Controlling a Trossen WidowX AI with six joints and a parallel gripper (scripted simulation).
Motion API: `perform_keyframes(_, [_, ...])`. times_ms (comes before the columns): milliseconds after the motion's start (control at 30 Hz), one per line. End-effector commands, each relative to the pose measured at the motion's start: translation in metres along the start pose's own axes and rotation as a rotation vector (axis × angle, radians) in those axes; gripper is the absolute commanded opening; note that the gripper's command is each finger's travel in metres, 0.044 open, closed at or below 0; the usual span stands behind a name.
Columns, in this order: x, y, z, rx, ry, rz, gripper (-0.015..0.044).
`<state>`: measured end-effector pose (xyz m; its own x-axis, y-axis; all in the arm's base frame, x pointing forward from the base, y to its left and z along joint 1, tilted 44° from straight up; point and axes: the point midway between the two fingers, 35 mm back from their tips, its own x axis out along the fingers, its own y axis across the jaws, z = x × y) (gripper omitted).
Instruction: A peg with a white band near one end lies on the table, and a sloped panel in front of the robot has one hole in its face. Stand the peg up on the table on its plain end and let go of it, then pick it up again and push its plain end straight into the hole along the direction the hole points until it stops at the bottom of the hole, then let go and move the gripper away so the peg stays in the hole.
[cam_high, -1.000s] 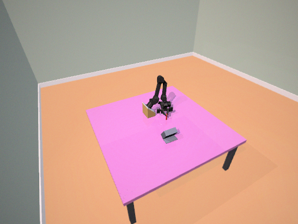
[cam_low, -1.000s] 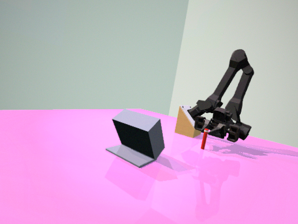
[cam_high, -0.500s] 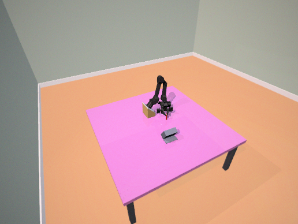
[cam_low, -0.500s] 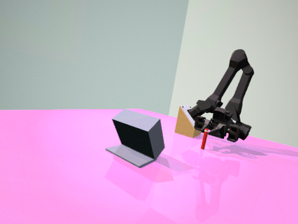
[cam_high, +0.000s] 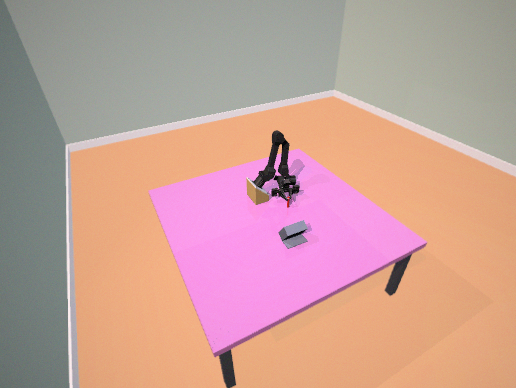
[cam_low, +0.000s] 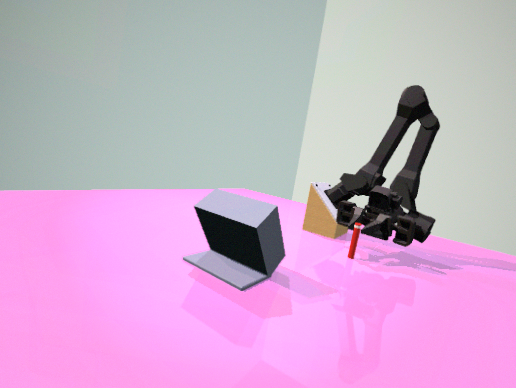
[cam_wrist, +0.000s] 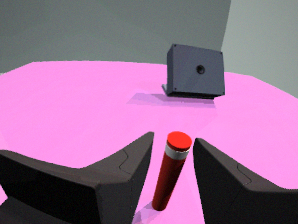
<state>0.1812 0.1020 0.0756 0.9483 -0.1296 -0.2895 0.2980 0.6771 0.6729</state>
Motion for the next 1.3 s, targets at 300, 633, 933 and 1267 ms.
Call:
perform_keyframes(300, [0.0, 0.0, 0.0, 0.0, 0.0, 0.0, 0.0419])
perform_keyframes(633, [0.0, 0.0, 0.0, 0.0, 0.0, 0.0, 0.044])
perform_keyframes(933, [0.015, 0.008, 0.048, 0.035, 0.061, -0.113, 0.044])
perform_keyframes(1267, [-0.004, 0.006, 0.129, 0.038, 0.054, -0.062, 0.044])
